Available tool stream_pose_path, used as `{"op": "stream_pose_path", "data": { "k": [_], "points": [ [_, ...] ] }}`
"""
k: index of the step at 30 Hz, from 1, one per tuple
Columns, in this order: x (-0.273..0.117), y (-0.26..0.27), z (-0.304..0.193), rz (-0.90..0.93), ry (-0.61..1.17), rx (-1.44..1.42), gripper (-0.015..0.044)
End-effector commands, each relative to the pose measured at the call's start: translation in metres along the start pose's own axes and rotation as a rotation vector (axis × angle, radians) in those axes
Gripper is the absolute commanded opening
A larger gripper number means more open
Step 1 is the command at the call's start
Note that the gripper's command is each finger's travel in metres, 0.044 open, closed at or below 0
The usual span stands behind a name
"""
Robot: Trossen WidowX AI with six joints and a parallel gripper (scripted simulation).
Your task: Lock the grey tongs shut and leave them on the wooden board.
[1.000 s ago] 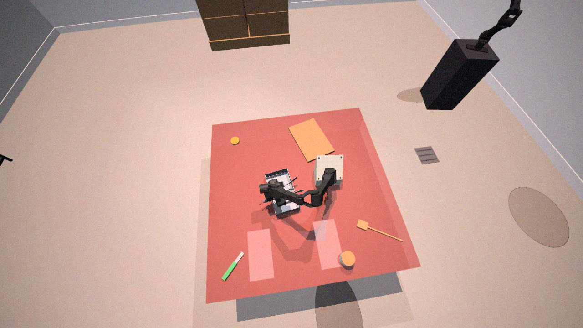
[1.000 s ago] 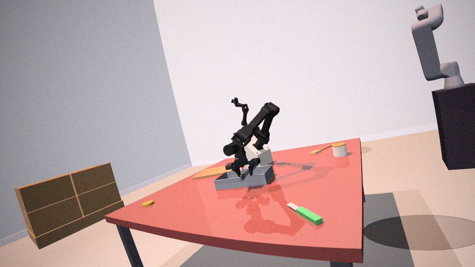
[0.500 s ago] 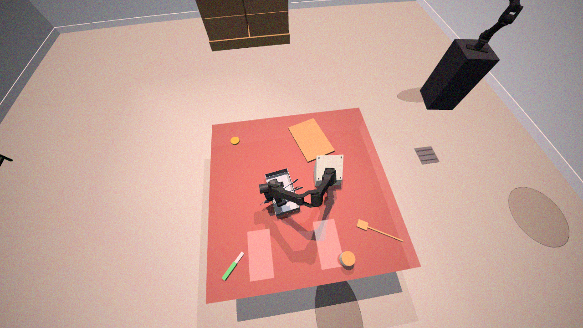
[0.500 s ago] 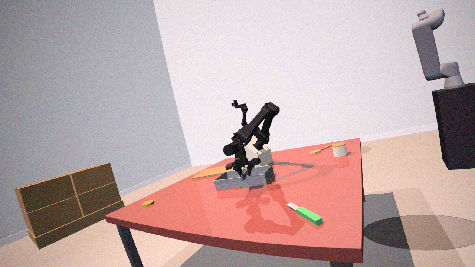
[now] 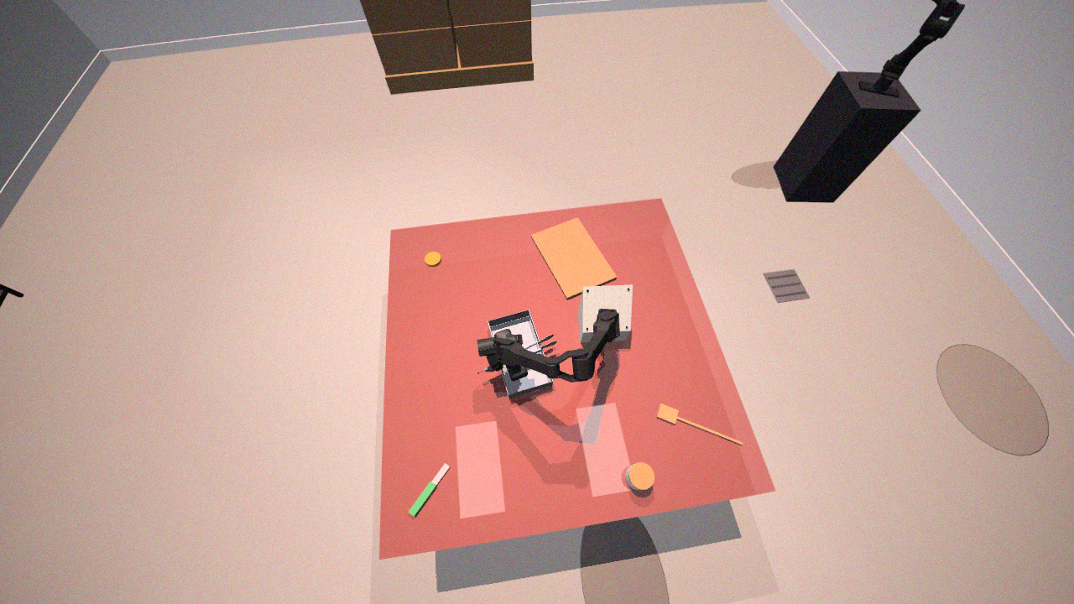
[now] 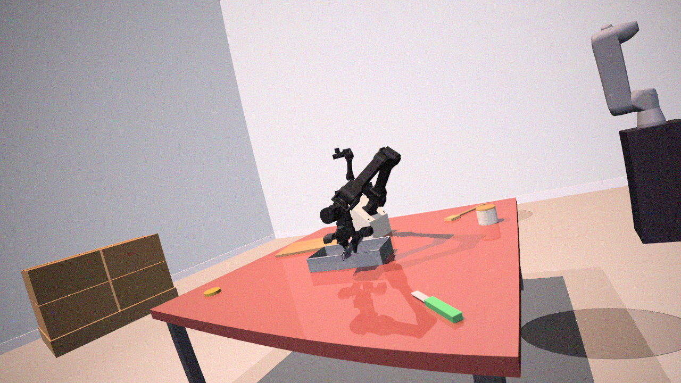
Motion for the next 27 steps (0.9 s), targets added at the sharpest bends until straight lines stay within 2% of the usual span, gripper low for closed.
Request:
{"op": "stream_pose_path", "data": {
  "k": [1, 6, 12, 17, 21, 27],
  "points": [
    [0.000, 0.000, 0.000, 0.001, 0.000, -0.002, 0.0048],
    [0.000, 0.000, 0.000, 0.001, 0.000, -0.002, 0.0015],
    [0.000, 0.000, 0.000, 0.001, 0.000, -0.002, -0.0143],
    [-0.003, 0.000, 0.001, 0.000, 0.000, -0.001, -0.0150],
    [-0.038, -0.004, 0.005, -0.007, 0.004, 0.001, -0.0150],
    [-0.126, -0.002, 0.001, -0.001, 0.005, 0.007, -0.0150]
  ]
}}
Point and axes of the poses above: the point midway between the two fingers, 35 mm back from their tips, its own x axis out along the fingers, its own y axis across the jaws, z = x × y, the point moved 7 cm from there along -x, back along the fingers, and after that the axes turned 5 degrees about -x, right-handed, at the moved point
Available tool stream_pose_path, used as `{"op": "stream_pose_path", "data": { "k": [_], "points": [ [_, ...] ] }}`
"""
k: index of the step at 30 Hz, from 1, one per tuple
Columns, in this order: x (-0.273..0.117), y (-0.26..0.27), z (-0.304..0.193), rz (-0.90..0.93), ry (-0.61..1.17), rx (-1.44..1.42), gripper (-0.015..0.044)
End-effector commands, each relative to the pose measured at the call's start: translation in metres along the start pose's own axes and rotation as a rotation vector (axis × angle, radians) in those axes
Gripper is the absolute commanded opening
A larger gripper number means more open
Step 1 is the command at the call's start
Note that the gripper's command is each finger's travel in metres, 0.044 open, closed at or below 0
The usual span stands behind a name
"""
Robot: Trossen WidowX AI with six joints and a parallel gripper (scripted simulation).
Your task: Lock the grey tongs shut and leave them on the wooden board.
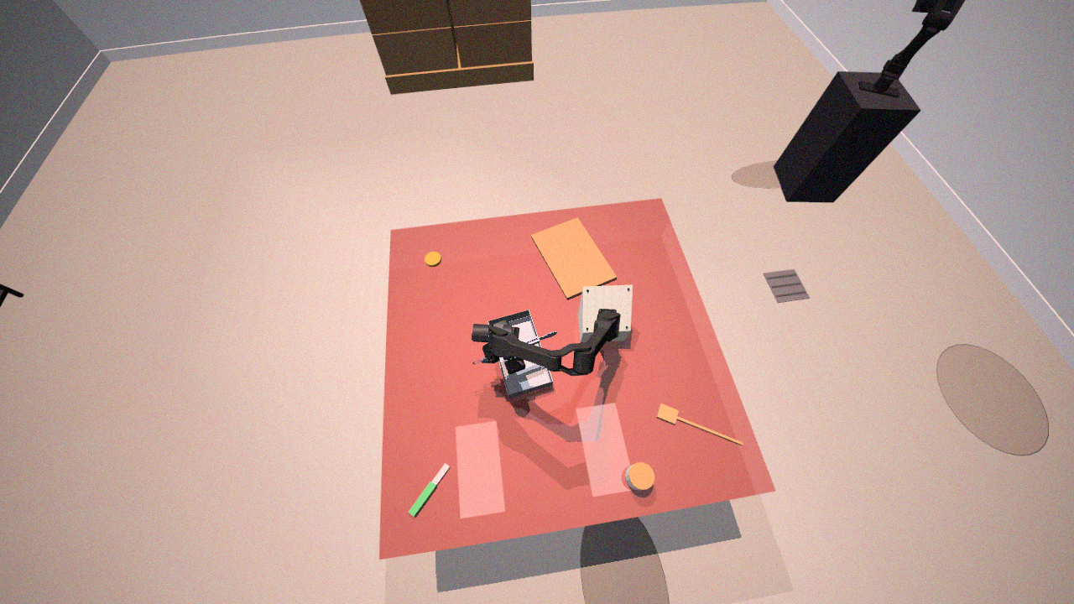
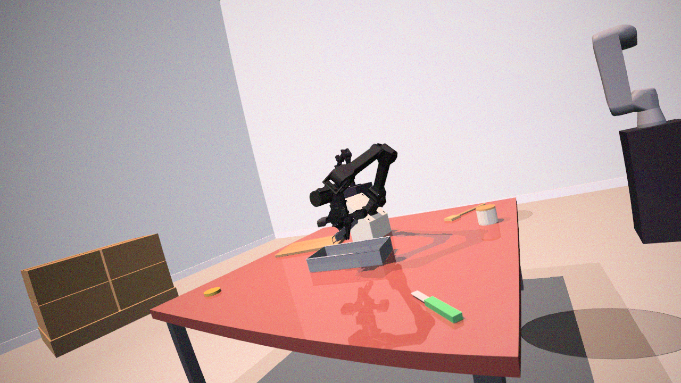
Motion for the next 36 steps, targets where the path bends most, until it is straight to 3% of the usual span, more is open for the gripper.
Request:
{"op": "stream_pose_path", "data": {
  "k": [1, 15, 36],
  "points": [
    [-0.060, 0.005, -0.004, -0.006, -0.017, -0.008, -0.0150],
    [-0.058, -0.002, -0.005, -0.006, -0.016, -0.017, -0.0150],
    [-0.069, -0.137, -0.052, -0.051, 0.010, -0.332, -0.0150]
  ]
}}
Point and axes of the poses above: the point midway between the two fingers, 35 mm back from their tips, its own x axis out along the fingers, its own y axis across the jaws, z = x × y, the point moved 7 cm from there along -x, back along the fingers, and after that the axes turned 5 degrees about -x, right-handed, at the moved point
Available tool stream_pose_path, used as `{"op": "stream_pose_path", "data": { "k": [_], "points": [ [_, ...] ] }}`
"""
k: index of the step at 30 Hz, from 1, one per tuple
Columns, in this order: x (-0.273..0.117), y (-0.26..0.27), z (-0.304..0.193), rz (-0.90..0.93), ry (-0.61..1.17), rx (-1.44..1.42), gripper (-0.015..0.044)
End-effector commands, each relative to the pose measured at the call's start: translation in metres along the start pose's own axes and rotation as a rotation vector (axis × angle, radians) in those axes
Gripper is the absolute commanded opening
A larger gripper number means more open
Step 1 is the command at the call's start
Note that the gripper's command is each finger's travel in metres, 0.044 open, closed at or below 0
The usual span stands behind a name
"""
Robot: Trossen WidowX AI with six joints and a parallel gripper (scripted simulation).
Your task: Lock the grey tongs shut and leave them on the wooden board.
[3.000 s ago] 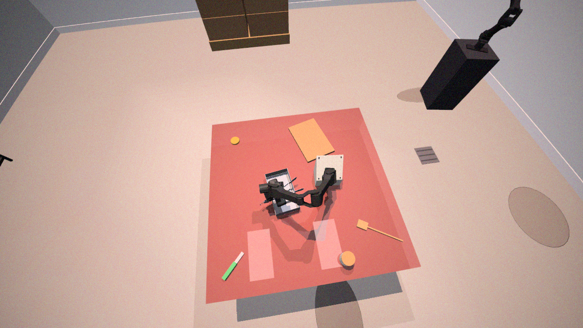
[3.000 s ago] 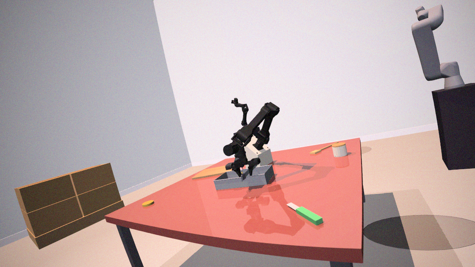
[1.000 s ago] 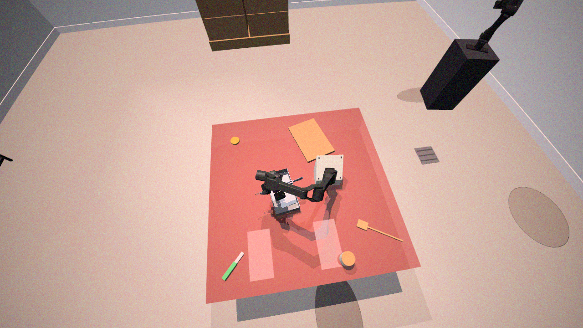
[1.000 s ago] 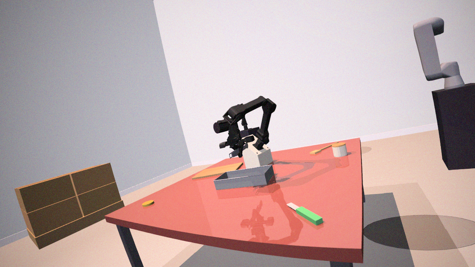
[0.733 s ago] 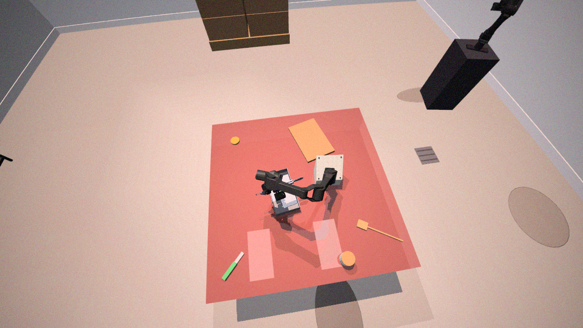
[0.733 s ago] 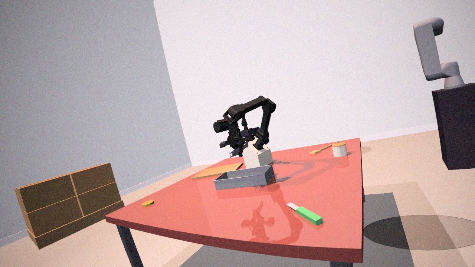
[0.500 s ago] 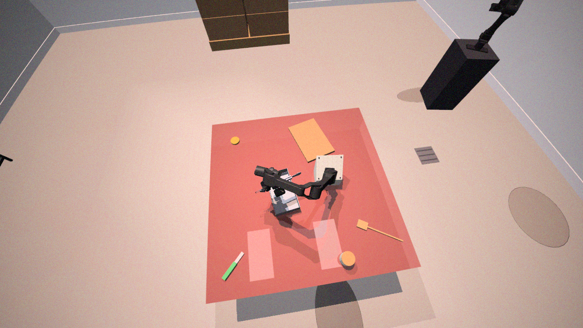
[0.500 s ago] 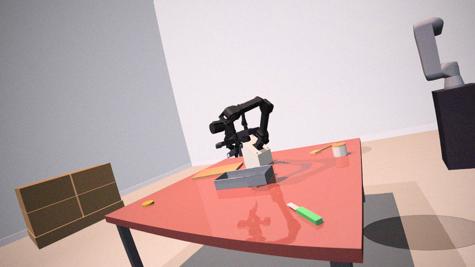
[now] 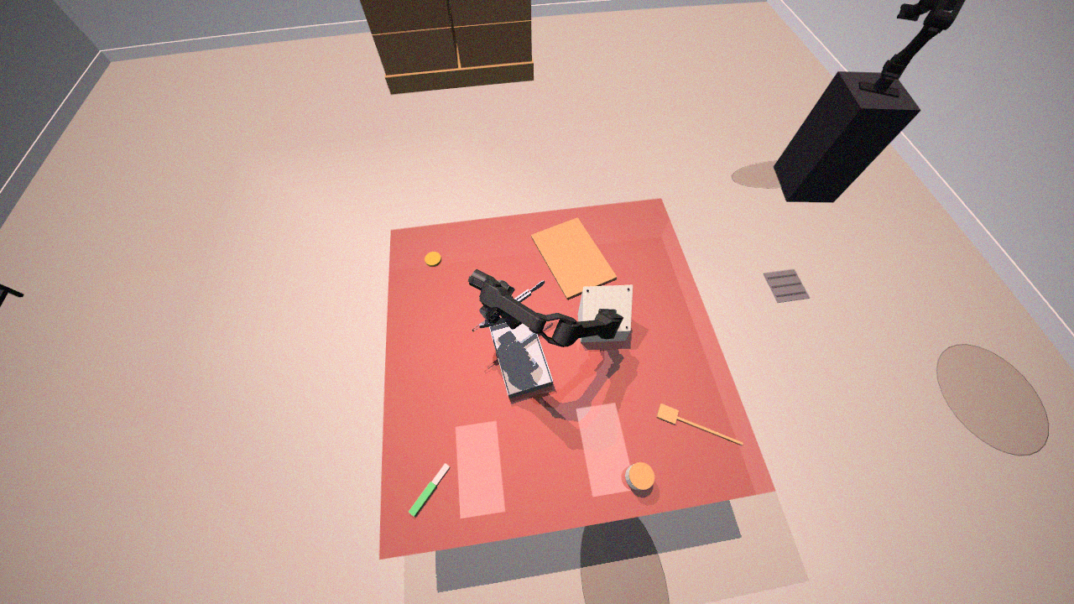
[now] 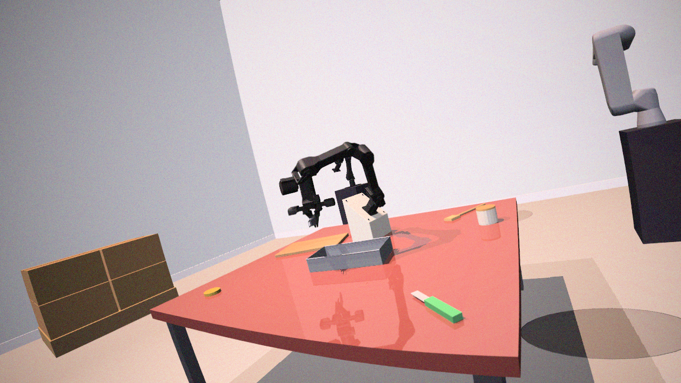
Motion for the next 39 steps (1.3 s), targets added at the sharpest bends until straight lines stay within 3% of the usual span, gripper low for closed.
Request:
{"op": "stream_pose_path", "data": {
  "k": [1, 21, 31, 39],
  "points": [
    [-0.003, -0.019, -0.018, -0.013, 0.002, -0.062, -0.0150],
    [0.007, -0.097, -0.137, 0.006, -0.019, -0.398, -0.0150],
    [0.006, -0.100, -0.147, 0.003, -0.018, -0.423, -0.0150],
    [-0.003, -0.108, -0.204, -0.034, 0.008, -0.535, -0.0150]
  ]
}}
Point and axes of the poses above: the point midway between the two fingers, 35 mm back from their tips, its own x axis out along the fingers, its own y axis across the jaws, z = x × y, the point moved 7 cm from there along -x, back along the fingers, and after that the axes turned 5 degrees about -x, right-handed, at the moved point
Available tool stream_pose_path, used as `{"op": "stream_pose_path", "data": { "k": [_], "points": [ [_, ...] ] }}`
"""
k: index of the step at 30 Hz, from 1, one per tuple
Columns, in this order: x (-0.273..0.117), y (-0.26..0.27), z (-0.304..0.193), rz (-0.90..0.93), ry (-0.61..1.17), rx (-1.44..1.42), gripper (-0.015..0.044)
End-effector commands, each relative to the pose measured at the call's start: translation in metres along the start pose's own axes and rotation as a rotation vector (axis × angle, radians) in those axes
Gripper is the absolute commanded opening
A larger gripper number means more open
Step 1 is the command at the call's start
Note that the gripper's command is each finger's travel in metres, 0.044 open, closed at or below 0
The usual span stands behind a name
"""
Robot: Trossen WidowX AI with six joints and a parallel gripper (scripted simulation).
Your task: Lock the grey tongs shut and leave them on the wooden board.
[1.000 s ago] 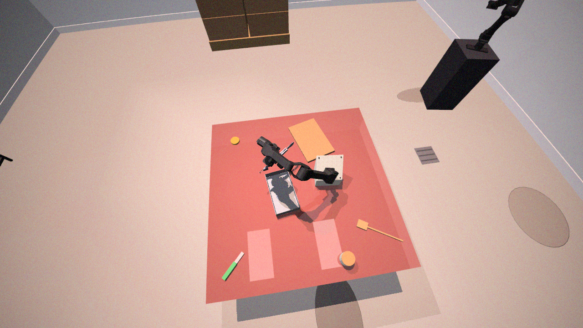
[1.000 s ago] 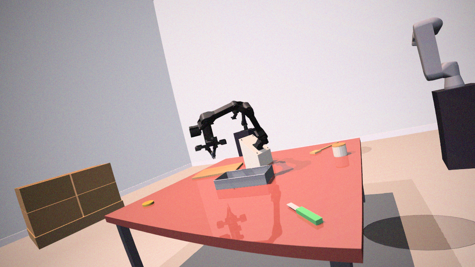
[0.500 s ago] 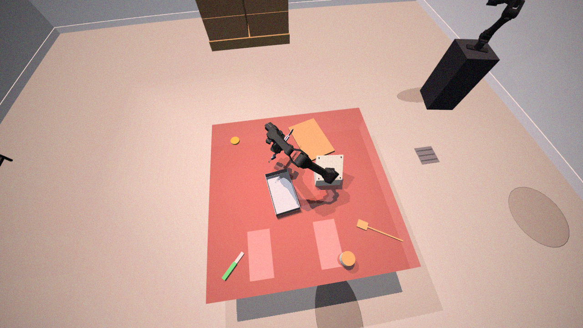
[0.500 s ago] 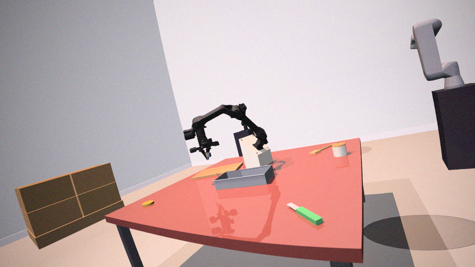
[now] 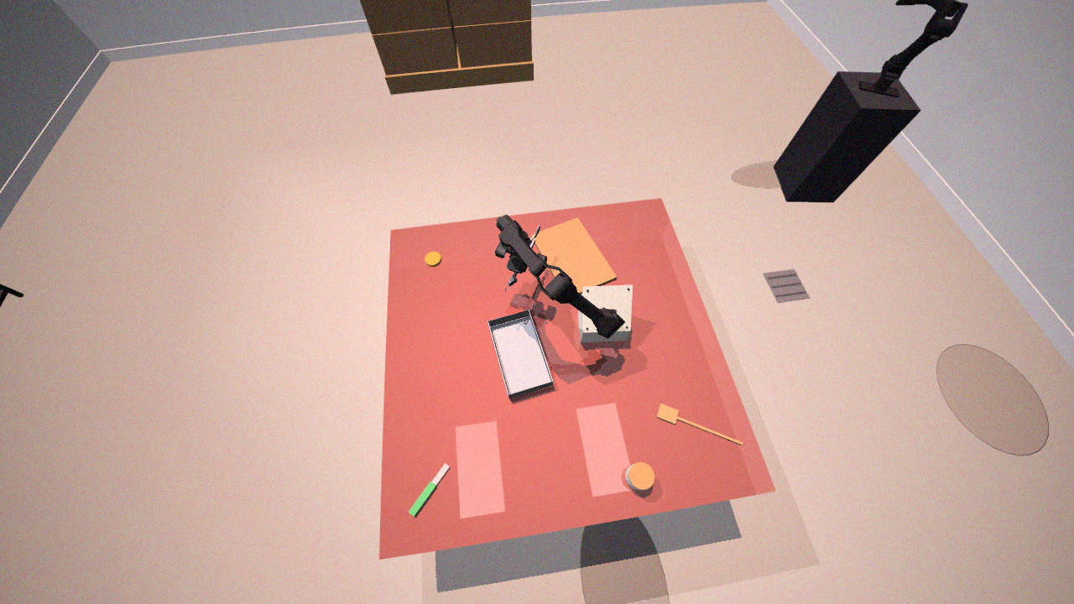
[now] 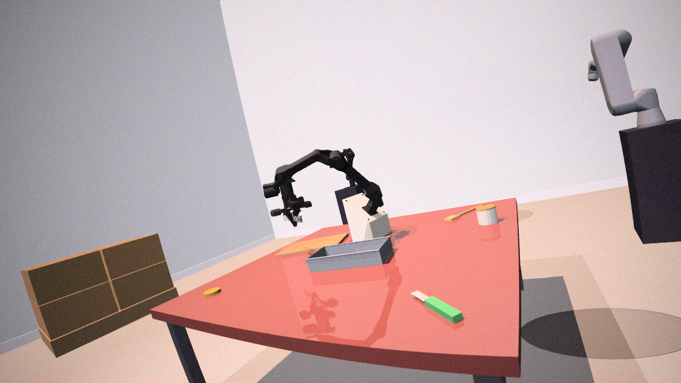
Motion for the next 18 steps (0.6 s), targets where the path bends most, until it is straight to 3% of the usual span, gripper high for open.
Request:
{"op": "stream_pose_path", "data": {
  "k": [1, 18],
  "points": [
    [-0.007, 0.014, -0.030, -0.019, 0.019, -0.048, -0.0150],
    [-0.012, 0.088, -0.143, -0.033, 0.091, -0.341, -0.0150]
  ]
}}
Point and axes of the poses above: the point midway between the two fingers, 35 mm back from their tips, its own x axis out along the fingers, its own y axis across the jaws, z = x × y, the point moved 7 cm from there along -x, back along the fingers, and after that the axes turned 5 degrees about -x, right-handed, at the moved point
